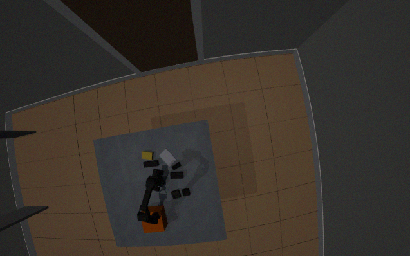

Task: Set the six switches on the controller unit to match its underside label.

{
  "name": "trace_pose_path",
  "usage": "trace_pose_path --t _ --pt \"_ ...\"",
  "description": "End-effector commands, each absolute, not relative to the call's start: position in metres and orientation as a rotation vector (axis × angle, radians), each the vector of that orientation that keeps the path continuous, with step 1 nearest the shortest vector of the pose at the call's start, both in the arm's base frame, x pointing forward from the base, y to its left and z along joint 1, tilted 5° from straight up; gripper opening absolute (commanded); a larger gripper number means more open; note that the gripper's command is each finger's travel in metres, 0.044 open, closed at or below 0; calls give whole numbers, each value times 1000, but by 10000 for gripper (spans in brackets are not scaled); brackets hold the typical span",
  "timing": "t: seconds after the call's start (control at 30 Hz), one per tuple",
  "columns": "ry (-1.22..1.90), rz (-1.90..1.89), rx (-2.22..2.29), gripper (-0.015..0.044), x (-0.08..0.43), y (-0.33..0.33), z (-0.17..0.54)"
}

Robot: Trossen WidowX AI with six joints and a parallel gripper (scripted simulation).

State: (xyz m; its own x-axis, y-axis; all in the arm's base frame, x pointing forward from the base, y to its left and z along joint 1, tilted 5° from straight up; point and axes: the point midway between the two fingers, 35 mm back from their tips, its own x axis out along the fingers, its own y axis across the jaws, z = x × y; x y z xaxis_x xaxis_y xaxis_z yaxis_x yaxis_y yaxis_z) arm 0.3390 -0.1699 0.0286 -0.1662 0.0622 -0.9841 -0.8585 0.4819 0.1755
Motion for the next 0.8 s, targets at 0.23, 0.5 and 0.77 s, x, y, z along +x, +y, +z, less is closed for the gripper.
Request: trace_pose_path --t 0.23,0.5,0.77 --pt "1520 964 -716 0 340 -170 19" --pt "1521 963 -717 0 342 -172 6" --pt "1522 963 -718 0 343 -173 -7"
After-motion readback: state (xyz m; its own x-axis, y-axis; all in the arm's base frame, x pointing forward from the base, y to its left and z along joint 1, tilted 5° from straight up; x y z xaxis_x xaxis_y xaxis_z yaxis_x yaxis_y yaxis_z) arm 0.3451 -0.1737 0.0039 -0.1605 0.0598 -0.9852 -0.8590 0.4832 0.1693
